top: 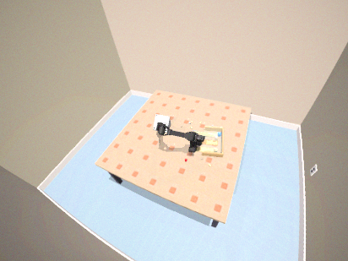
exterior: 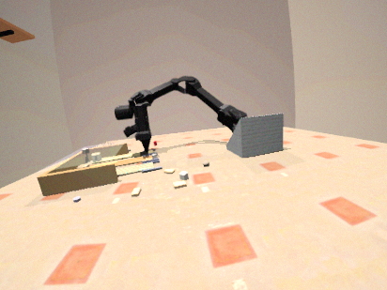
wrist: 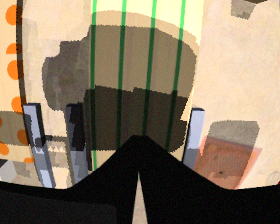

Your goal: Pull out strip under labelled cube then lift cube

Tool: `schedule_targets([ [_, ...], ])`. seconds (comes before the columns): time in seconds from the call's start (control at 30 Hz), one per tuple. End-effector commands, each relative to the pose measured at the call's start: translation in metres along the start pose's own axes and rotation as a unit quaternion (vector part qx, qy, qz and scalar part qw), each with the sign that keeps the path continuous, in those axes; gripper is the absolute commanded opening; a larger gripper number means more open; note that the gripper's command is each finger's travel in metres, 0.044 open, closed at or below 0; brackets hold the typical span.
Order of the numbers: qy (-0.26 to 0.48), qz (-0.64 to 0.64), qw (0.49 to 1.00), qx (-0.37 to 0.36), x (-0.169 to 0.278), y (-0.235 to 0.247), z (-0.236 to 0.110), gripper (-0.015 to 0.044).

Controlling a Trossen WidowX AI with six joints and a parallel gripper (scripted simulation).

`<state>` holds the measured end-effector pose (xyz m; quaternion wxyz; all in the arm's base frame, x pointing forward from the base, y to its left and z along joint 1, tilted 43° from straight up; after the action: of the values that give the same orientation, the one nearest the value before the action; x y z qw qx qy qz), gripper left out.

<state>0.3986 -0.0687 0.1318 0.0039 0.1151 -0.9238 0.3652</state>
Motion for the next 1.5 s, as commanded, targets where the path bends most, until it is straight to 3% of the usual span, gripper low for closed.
schedule_targets([
  [0.0,0.002,0.001,1.000,-0.002,0.000,-0.001,0.003,0.0000],
  [0.53,0.002,0.001,1.000,-0.002,0.001,-0.001,0.005,0.0000],
  [1.47,0.002,0.001,1.000,-0.002,0.045,0.002,0.006,0.0000],
])
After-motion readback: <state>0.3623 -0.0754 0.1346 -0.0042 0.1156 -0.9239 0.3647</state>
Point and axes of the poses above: the point midway between the two fingers, 35 mm back from their tips, its own z axis out along the fingers, its own y axis across the jaws, x = y × z, the point moved 3 cm from there along -z, back along the fingers, and after that the axes turned 3 degrees about -z, right-handed, at the moved point
